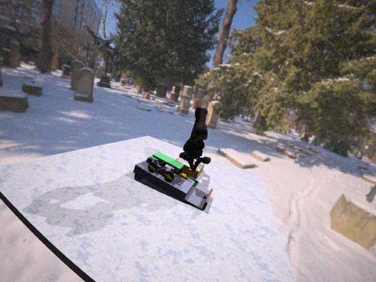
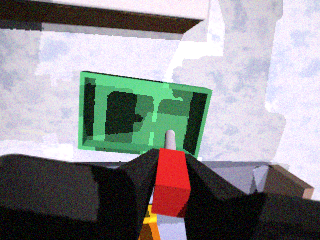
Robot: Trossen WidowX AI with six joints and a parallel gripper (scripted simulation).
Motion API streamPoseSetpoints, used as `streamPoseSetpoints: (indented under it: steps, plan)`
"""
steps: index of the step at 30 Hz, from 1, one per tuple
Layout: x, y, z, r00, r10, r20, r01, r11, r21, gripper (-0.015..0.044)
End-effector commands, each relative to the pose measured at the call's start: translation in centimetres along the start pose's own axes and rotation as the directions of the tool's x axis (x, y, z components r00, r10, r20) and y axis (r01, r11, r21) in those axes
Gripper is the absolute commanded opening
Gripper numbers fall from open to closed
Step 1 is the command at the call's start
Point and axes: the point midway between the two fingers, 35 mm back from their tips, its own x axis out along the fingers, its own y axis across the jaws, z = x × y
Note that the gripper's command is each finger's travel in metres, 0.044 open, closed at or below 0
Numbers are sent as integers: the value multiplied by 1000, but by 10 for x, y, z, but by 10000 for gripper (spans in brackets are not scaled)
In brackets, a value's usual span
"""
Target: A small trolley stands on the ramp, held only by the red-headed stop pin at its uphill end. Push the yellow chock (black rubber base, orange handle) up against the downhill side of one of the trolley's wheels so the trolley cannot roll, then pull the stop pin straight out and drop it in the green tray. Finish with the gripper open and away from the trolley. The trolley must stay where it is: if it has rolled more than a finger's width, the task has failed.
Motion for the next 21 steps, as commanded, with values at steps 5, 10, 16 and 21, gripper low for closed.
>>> streamPoseSetpoints:
  steps: [5, 10, 16, 21]
  plan:
    - [25, -8, 1, 1000, -23, 4, 23, 1000, 1, 0]
    - [39, -14, 2, 1000, -24, 4, 24, 1000, 1, 0]
    - [40, -14, 2, 1000, -24, 4, 24, 1000, 1, 52]
    - [40, -11, 2, 1000, -24, 4, 24, 1000, 1, 184]
